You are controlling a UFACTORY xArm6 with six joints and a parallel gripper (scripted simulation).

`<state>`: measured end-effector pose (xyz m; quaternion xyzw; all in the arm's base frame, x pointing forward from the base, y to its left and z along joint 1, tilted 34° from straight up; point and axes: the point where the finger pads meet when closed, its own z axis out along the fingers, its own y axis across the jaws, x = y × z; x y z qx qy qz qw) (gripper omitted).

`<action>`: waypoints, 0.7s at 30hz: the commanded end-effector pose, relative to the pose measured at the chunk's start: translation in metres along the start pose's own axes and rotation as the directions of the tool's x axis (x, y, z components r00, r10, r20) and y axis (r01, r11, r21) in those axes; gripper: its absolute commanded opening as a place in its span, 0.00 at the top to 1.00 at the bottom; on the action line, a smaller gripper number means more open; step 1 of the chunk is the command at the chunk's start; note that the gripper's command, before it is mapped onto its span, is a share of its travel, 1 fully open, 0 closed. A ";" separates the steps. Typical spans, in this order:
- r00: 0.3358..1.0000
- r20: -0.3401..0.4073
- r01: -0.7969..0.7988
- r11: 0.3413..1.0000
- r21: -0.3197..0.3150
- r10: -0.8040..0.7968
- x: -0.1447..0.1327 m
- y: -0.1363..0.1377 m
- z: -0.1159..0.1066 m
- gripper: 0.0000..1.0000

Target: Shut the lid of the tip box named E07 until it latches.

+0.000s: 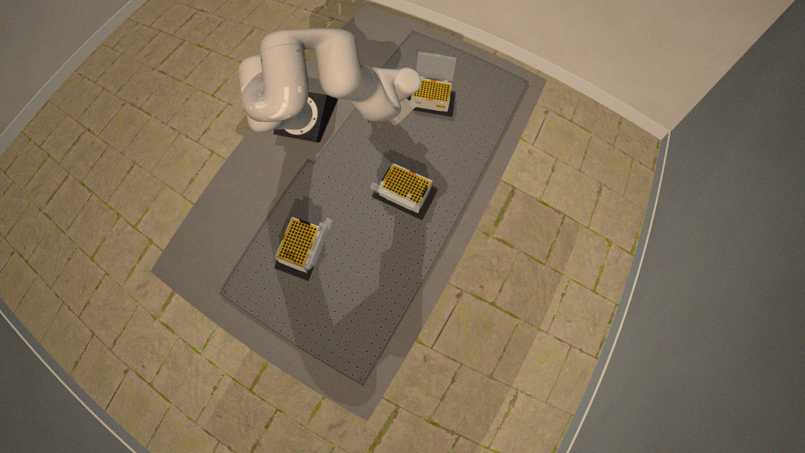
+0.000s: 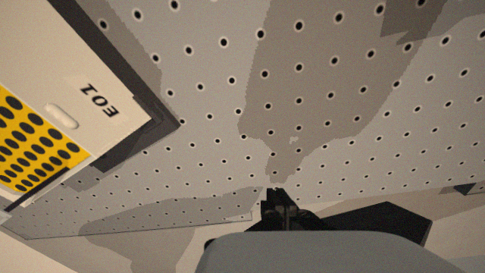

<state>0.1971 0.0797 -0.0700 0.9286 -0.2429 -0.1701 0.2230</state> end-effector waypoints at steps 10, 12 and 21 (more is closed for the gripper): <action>1.000 -0.002 0.000 1.000 0.002 0.000 -0.012 -0.001 -0.023 1.00; 1.000 -0.002 0.000 1.000 0.002 0.000 -0.015 -0.001 -0.027 1.00; 1.000 -0.002 0.000 1.000 0.003 0.000 -0.035 -0.001 -0.062 1.00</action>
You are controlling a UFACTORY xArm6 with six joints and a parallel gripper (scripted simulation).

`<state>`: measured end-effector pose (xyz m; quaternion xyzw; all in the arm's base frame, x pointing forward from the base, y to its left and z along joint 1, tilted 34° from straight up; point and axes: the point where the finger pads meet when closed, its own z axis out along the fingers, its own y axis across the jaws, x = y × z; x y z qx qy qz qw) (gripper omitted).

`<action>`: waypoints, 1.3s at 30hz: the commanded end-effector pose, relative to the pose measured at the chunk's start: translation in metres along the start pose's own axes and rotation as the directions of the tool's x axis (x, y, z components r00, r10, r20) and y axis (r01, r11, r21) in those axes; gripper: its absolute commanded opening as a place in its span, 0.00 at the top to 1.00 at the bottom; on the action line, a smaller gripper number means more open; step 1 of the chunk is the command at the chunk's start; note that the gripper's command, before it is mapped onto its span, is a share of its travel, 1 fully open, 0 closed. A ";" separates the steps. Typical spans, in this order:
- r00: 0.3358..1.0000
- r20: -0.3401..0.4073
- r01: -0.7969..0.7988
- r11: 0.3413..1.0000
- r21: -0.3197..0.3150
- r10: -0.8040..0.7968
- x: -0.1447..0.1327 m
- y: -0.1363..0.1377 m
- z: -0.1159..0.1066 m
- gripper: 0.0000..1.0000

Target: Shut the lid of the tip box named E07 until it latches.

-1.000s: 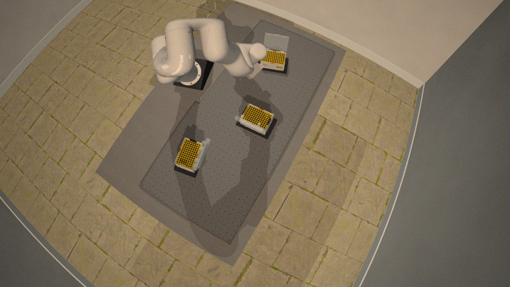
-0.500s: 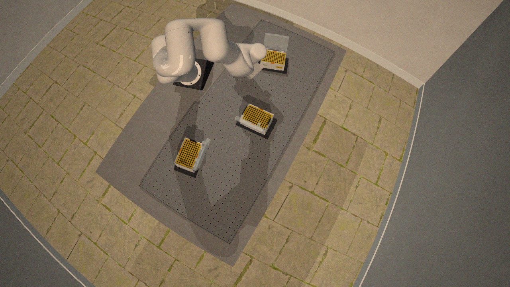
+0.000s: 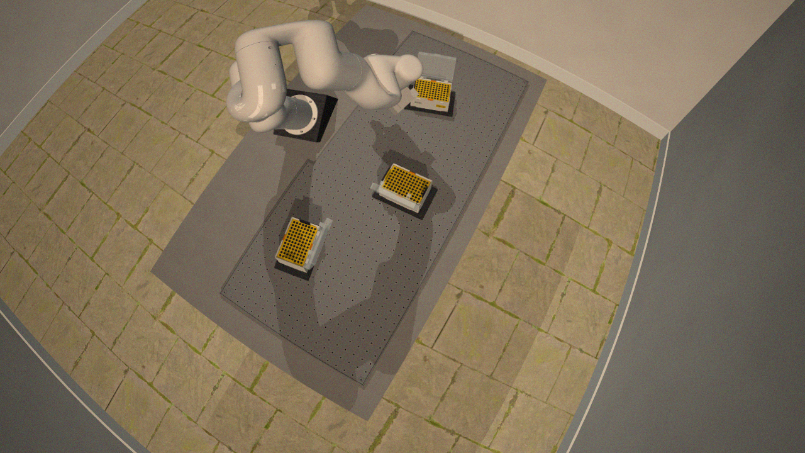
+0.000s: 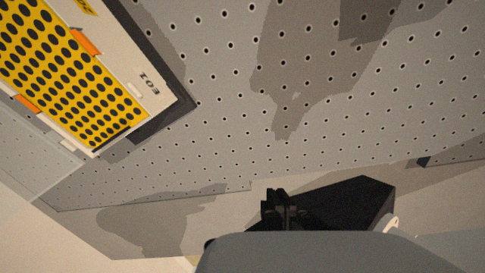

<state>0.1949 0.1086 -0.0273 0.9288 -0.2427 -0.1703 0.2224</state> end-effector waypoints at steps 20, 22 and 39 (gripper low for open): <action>1.000 -0.002 0.000 1.000 0.002 0.000 -0.054 0.000 -0.095 1.00; 1.000 -0.002 0.000 1.000 0.002 0.000 -0.059 0.000 -0.104 1.00; 0.973 0.014 -0.229 0.964 0.135 0.230 -0.017 -0.014 -0.128 1.00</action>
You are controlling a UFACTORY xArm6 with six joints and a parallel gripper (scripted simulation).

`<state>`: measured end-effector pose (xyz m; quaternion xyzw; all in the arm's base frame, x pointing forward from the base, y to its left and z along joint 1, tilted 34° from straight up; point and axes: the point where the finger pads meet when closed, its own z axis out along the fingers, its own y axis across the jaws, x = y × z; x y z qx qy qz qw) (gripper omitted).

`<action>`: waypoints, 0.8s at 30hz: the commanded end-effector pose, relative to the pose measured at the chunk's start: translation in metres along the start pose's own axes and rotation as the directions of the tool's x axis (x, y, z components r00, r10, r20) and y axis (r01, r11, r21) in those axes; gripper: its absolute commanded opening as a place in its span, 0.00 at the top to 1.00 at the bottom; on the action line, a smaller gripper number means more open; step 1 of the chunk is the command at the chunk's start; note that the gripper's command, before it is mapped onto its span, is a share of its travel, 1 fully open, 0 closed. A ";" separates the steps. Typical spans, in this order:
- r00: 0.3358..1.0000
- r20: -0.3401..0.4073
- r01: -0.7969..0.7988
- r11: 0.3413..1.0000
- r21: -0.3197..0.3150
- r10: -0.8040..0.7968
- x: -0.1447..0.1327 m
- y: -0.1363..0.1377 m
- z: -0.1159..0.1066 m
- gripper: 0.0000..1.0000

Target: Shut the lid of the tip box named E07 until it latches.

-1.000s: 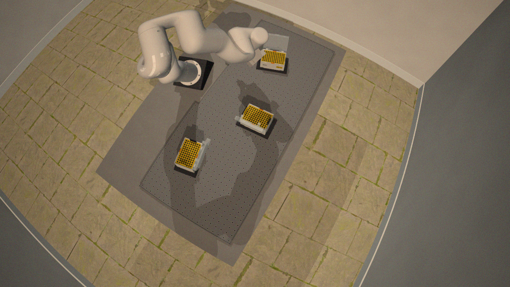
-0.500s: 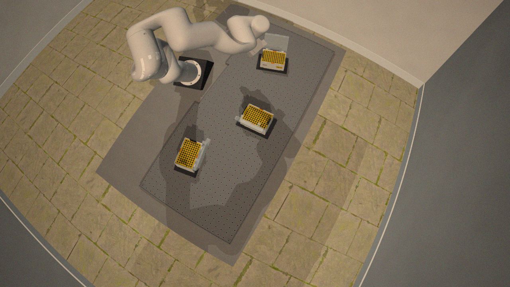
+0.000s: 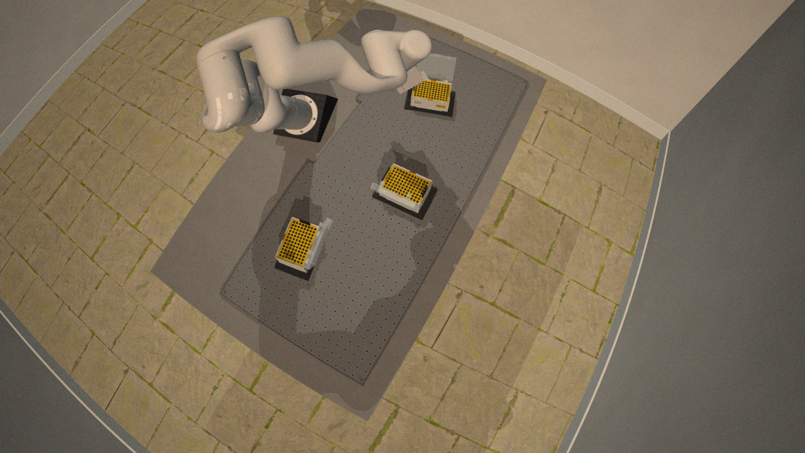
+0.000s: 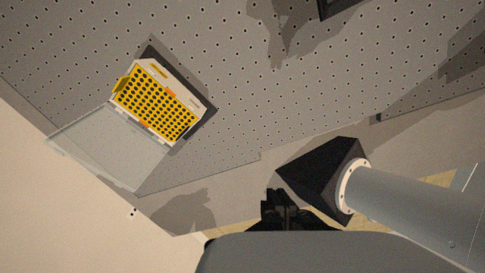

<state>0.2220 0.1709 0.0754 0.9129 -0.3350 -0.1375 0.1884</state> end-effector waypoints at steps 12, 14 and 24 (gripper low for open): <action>0.999 -0.003 -0.049 0.998 0.033 0.050 0.051 -0.033 -0.031 1.00; 0.999 -0.003 -0.049 0.998 0.033 0.050 0.059 -0.038 -0.035 1.00; 0.999 -0.003 -0.049 0.998 0.033 0.050 0.089 -0.057 -0.053 1.00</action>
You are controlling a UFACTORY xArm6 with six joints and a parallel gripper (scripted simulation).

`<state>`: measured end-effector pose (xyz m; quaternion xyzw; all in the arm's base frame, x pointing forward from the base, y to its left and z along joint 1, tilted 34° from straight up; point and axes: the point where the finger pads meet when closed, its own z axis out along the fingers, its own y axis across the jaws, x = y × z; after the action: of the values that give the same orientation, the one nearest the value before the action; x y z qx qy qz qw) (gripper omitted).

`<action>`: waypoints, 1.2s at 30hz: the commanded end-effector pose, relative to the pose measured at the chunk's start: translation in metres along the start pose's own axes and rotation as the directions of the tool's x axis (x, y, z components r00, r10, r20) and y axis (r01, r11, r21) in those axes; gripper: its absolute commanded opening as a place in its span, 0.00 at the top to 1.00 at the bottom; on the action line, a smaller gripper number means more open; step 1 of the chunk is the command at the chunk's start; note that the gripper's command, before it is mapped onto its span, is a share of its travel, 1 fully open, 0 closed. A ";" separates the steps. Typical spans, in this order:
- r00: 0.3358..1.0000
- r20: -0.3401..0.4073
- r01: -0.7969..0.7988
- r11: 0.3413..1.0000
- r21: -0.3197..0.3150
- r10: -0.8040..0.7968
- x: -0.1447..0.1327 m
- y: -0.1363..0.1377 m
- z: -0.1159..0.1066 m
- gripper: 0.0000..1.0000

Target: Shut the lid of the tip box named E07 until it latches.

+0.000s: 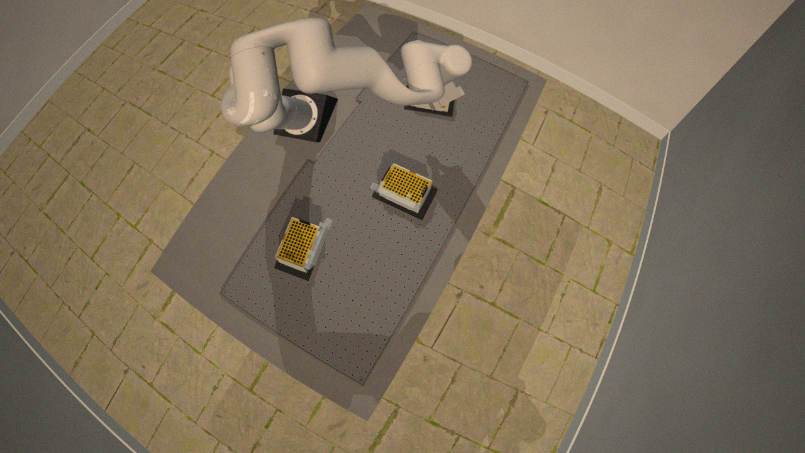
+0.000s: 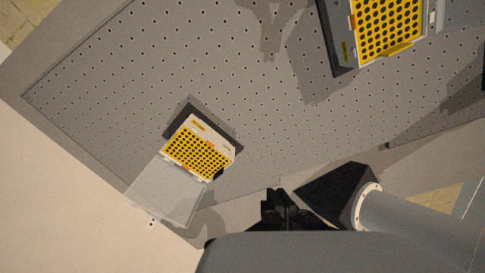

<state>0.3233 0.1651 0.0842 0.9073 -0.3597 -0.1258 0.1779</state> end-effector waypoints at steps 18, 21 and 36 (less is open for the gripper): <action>0.993 0.003 -0.114 0.991 0.068 0.114 0.055 -0.031 -0.034 1.00; 0.980 0.011 -0.199 0.973 0.117 0.199 0.068 -0.032 -0.041 1.00; 0.840 0.092 -0.535 0.786 0.311 0.535 0.125 -0.038 -0.074 1.00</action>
<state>0.4452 0.1274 0.1158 0.8118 -0.5776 -0.0332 0.0784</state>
